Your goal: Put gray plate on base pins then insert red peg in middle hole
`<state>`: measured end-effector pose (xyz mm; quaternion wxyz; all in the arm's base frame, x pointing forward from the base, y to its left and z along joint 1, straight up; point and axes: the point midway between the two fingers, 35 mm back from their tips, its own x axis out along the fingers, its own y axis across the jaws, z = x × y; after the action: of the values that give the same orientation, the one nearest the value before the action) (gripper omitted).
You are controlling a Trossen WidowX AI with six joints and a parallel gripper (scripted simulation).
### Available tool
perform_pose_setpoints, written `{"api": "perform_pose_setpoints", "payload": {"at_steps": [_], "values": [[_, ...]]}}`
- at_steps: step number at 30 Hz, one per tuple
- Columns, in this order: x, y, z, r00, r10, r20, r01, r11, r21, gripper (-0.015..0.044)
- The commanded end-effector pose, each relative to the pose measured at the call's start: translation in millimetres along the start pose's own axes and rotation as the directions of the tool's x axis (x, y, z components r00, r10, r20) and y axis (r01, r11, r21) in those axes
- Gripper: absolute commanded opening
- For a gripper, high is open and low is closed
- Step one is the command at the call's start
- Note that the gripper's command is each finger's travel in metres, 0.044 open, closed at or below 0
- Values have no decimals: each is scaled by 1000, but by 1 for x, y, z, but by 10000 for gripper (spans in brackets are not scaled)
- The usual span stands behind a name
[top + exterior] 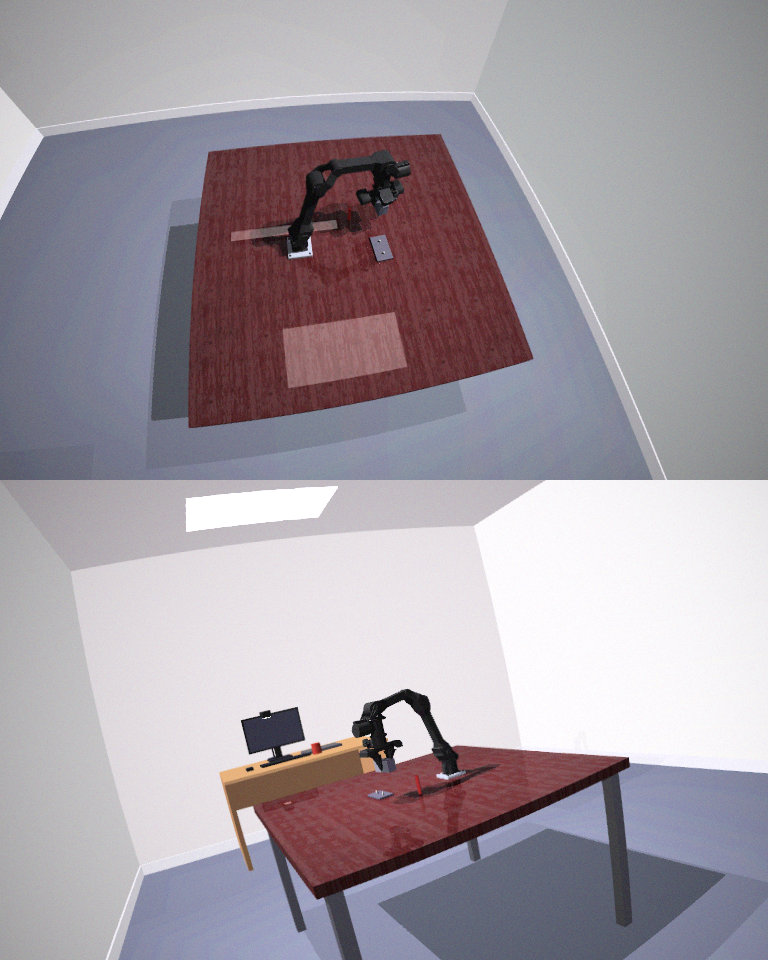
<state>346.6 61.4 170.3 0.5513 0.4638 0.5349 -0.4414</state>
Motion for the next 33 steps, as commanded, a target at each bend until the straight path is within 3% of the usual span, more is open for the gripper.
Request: {"api": "perform_pose_setpoints", "payload": {"at_steps": [1,33], "values": [[6,-1,13,1000,-2,3,2,1000,11,0],[57,-17,102,1000,-4,12,3,995,104,0]]}}
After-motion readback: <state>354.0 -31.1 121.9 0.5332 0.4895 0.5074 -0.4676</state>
